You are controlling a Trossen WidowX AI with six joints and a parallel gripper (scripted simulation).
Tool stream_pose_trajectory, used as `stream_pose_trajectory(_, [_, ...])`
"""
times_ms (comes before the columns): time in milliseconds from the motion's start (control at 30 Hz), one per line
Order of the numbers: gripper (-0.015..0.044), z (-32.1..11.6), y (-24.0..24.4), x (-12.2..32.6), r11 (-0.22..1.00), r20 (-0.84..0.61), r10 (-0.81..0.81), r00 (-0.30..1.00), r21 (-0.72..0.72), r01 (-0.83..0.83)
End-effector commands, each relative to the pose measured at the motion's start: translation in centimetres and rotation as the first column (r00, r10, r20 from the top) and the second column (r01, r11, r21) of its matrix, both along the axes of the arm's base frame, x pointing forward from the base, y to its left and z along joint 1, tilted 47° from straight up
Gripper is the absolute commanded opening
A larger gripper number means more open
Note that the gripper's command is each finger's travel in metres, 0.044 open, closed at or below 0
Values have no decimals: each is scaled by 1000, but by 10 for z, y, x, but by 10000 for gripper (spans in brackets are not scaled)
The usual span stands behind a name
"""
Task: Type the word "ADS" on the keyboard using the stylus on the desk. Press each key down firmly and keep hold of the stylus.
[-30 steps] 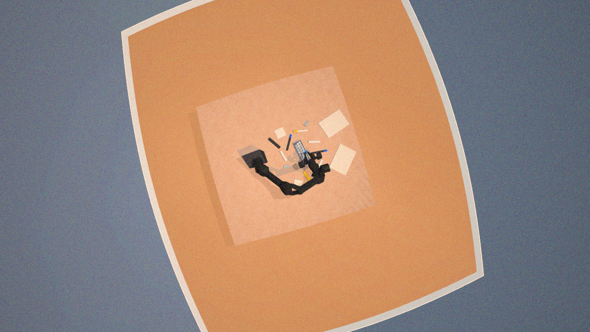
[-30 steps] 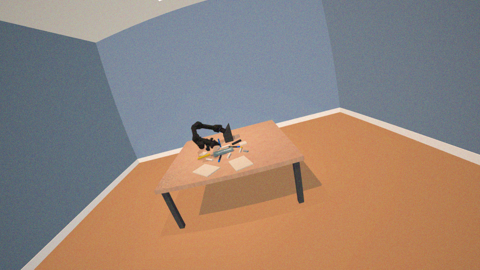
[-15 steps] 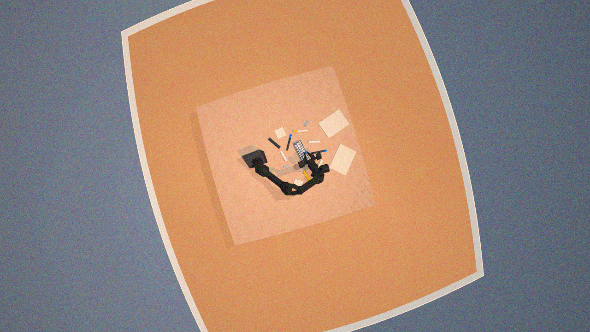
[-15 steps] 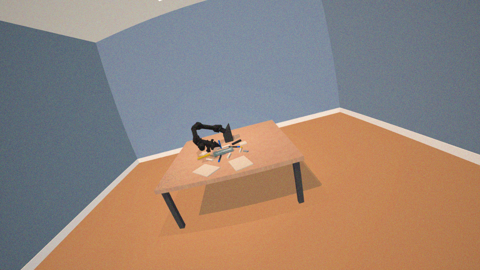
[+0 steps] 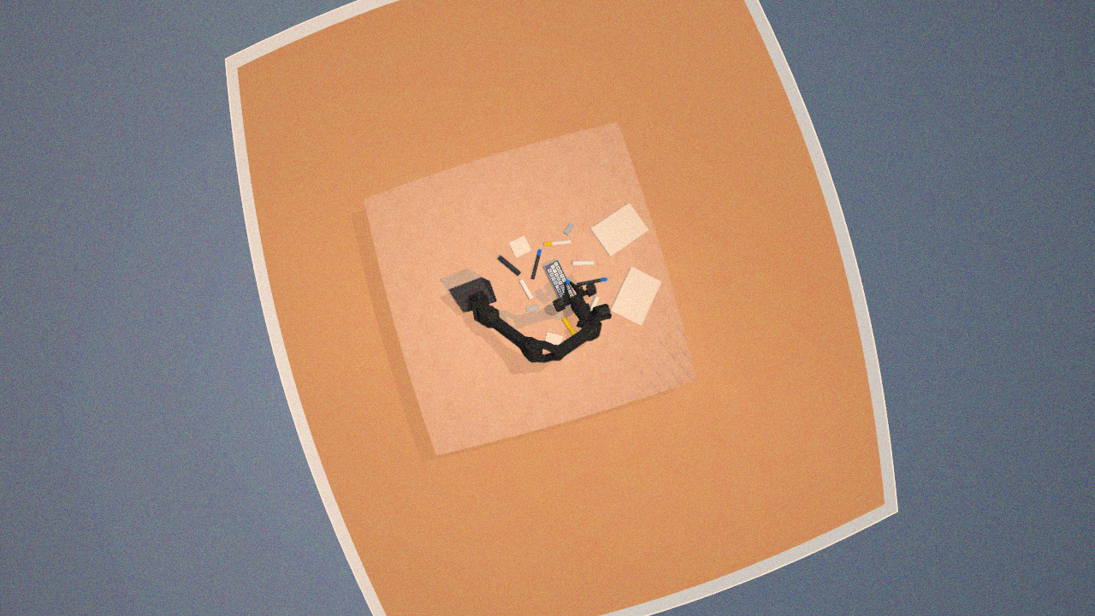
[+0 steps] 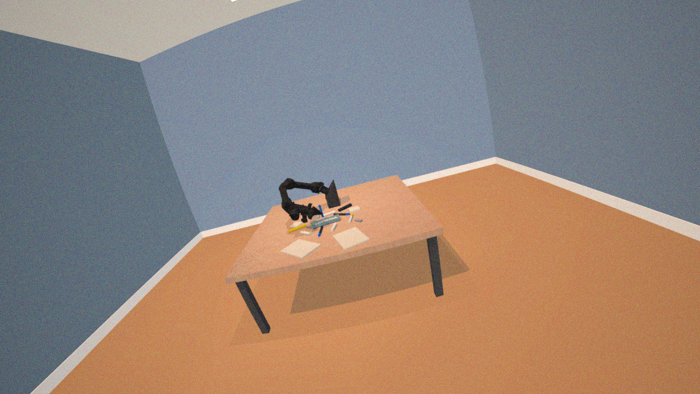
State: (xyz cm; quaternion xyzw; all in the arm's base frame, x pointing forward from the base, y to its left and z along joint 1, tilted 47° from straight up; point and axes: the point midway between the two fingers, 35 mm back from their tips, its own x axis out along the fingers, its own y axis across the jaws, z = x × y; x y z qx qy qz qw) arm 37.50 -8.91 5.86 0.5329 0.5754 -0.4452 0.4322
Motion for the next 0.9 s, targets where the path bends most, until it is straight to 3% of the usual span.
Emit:
stream_pose_trajectory(0, [81,-2,-2,-1,1000,-2,3,1000,0,-3])
stream_pose_trajectory(867, [81,-7,-7,-1,1000,-2,3,1000,0,-3])
